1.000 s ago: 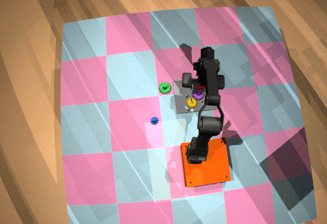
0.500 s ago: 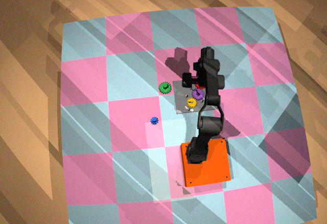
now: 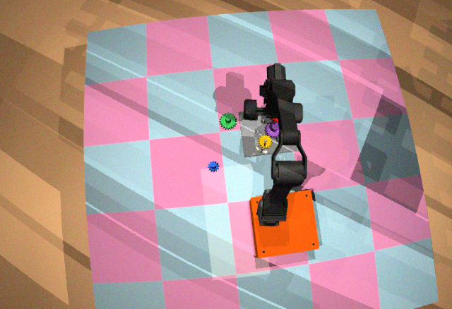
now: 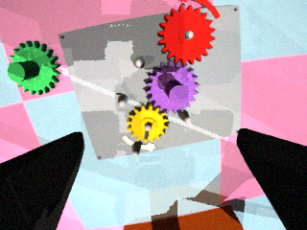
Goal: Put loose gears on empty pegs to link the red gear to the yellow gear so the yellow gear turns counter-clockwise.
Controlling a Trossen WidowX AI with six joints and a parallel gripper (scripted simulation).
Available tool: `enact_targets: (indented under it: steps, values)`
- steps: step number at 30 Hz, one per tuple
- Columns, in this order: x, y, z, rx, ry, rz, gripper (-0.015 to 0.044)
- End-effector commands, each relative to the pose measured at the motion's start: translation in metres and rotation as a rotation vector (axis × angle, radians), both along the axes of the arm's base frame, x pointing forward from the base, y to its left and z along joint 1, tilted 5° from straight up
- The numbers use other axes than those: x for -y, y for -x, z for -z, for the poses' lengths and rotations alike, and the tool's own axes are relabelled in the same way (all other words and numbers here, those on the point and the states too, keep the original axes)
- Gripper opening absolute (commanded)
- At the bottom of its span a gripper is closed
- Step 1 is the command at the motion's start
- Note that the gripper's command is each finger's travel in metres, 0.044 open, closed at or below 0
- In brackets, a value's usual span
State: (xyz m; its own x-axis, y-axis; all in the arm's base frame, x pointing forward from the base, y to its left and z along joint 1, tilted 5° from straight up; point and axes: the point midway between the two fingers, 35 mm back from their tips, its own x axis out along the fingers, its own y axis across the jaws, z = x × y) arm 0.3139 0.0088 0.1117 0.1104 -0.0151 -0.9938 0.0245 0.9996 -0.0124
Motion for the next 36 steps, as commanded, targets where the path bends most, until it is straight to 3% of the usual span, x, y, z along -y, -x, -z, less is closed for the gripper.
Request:
enact_targets:
  steps: [1,9,19,36]
  values:
    - [-0.054,0.006,-0.004,-0.006,-0.008,-0.014,0.0440]
    - [-0.161,0.051,-0.012,-0.015,-0.016,-0.013,0.0440]
    - [-0.258,0.154,-0.021,-0.013,-0.023,-0.014,0.0440]
    - [-0.263,0.162,-0.022,-0.012,-0.024,-0.014,0.0440]
